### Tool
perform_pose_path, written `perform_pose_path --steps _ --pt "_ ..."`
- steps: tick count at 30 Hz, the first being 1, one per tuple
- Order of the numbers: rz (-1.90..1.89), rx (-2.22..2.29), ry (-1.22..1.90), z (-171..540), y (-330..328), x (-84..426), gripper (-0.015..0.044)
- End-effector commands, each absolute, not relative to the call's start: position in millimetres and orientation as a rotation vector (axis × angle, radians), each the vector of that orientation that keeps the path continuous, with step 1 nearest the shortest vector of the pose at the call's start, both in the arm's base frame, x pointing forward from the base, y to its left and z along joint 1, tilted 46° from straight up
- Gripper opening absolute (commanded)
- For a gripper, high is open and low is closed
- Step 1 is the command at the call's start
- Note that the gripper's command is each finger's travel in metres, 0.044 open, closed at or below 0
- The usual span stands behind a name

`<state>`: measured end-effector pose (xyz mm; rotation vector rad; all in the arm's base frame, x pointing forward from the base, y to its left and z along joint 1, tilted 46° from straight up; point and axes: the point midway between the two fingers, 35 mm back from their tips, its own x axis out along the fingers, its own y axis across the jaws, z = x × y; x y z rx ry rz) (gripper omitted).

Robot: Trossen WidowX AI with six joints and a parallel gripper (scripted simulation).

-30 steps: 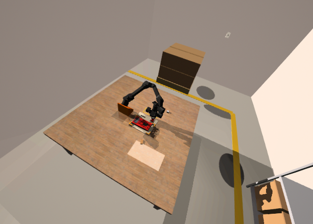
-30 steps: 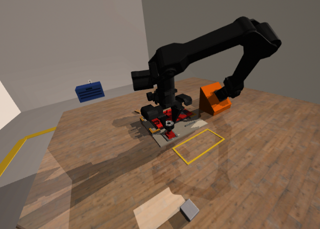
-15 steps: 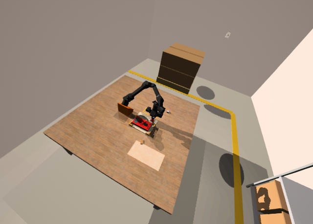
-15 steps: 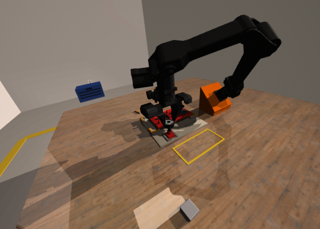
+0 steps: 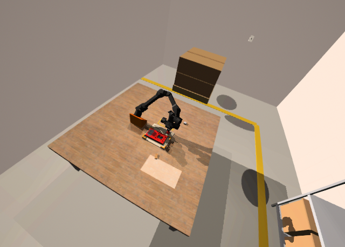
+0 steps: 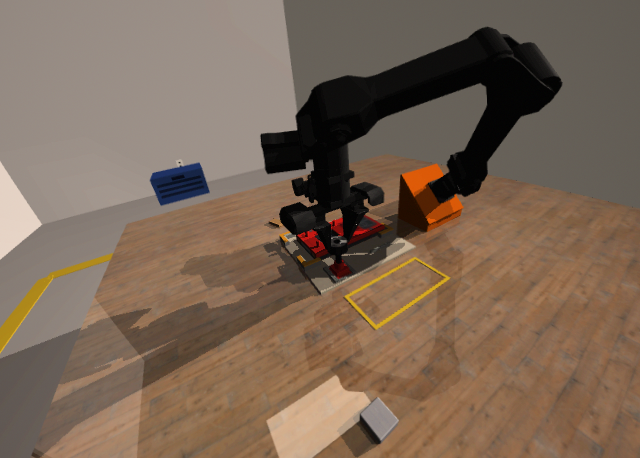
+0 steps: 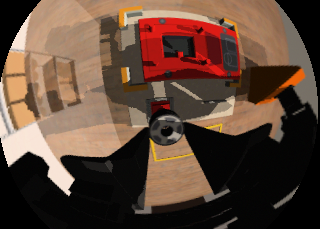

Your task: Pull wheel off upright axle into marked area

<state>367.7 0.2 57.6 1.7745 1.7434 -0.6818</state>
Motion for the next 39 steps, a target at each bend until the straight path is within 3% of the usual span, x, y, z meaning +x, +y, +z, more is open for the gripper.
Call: perform_pose_path --steps 1,22,39 --pt "-0.679 1.768 1.741 59 -1 368 0.0000" --pt "-0.682 1.769 1.741 86 -27 366 0.0000" --pt "-0.683 1.770 1.744 118 8 339 0.0000"
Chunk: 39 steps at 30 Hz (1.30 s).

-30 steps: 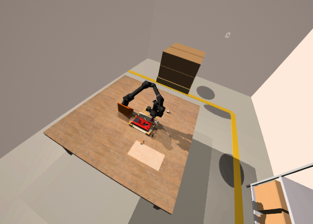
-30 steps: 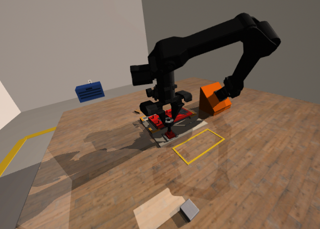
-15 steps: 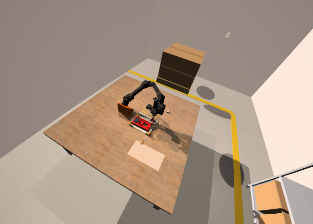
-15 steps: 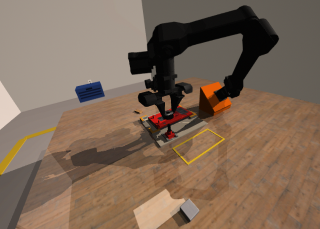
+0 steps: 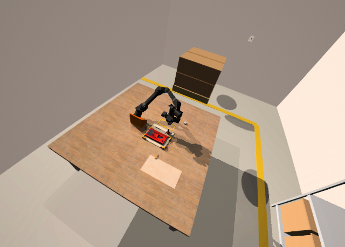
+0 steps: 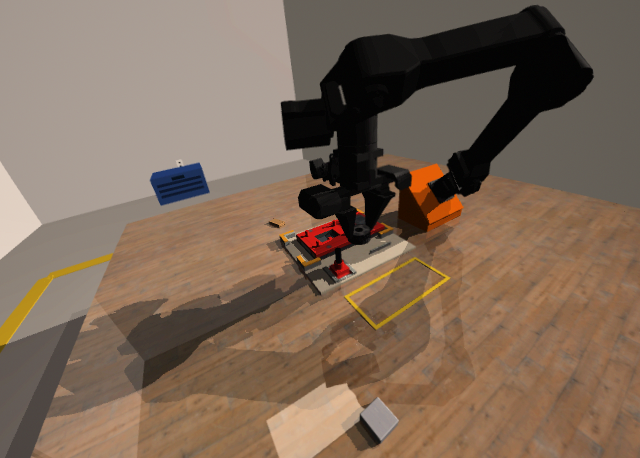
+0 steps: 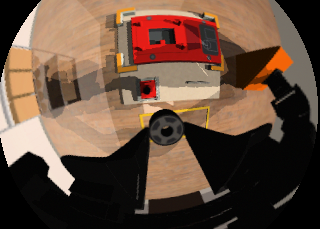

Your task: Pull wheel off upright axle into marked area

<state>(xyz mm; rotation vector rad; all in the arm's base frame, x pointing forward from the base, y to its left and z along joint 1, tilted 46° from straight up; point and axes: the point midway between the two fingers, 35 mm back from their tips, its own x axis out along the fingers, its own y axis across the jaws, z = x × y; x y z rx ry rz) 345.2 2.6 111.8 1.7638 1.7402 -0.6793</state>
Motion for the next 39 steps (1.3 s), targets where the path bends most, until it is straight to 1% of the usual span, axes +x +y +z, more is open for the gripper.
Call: perform_pose_path --steps 1,21,33,39 --pt "-0.683 1.770 1.744 120 9 338 0.0000" --pt "-0.683 1.772 1.747 154 41 299 0.0000" --pt "-0.682 1.772 1.746 138 57 300 0.0000" --pt "-0.684 1.770 1.744 118 77 303 0.0000"
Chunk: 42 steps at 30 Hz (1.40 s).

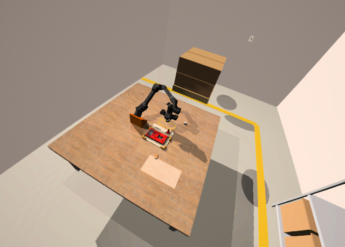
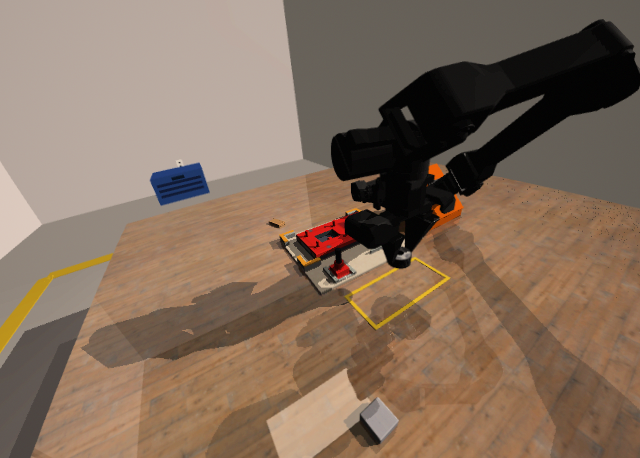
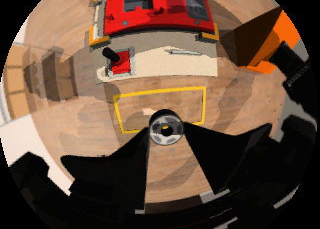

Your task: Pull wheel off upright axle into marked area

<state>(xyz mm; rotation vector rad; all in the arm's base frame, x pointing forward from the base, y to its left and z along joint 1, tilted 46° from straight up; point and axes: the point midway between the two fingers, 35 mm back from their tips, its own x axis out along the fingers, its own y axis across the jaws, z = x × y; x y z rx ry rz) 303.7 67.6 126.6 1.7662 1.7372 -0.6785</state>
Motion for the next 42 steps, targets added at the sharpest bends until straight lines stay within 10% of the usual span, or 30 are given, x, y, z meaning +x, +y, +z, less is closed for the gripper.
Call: perform_pose_path --steps 1,13,24,34,42 --pt "-0.684 1.770 1.744 114 81 304 0.0000" --pt "-0.677 1.775 1.749 82 117 301 0.0000" --pt "-0.675 1.765 1.749 86 113 302 0.0289" --pt "-0.680 1.773 1.747 126 71 300 0.0300" --pt "-0.700 1.768 1.739 122 27 249 0.0440"
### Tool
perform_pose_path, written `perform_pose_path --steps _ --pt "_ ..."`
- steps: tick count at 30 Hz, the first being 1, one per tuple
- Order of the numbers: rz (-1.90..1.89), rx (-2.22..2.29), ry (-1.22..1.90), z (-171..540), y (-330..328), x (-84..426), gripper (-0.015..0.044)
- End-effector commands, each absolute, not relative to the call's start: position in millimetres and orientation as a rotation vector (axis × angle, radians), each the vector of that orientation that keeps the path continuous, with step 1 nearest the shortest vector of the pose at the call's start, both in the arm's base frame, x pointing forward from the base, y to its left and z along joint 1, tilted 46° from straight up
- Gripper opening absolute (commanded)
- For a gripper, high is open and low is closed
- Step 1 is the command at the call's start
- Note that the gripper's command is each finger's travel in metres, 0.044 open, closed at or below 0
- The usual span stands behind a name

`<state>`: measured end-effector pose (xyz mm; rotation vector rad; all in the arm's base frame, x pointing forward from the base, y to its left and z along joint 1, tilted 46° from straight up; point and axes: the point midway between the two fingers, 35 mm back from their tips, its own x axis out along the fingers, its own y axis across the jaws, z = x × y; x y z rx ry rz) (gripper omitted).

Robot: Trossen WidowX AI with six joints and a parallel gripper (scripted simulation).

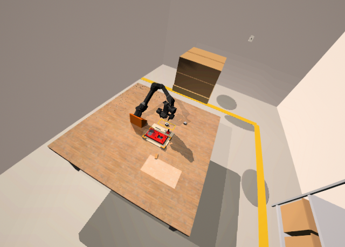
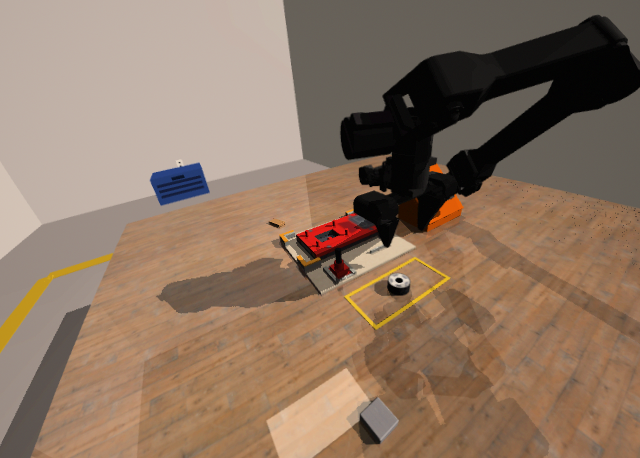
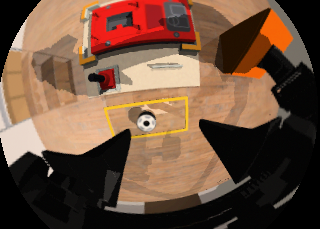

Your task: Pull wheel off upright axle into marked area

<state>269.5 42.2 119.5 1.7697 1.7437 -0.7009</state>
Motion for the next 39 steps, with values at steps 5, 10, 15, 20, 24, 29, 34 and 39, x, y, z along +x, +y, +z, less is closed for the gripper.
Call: perform_pose_path --steps 5,10,15,20,24,29,34,39 --pt "-0.690 1.770 1.750 126 11 219 0.0440" --pt "-0.690 1.770 1.750 126 11 219 0.0440" --pt "-0.690 1.770 1.750 126 11 219 0.0440" --pt "-0.690 1.770 1.750 126 11 219 0.0440" --pt "-0.690 1.770 1.750 126 11 219 0.0440" --pt "-0.690 1.770 1.750 126 11 219 0.0440" --pt "-0.690 1.770 1.750 126 11 219 0.0440" --pt "-0.690 1.770 1.750 126 11 219 0.0440"
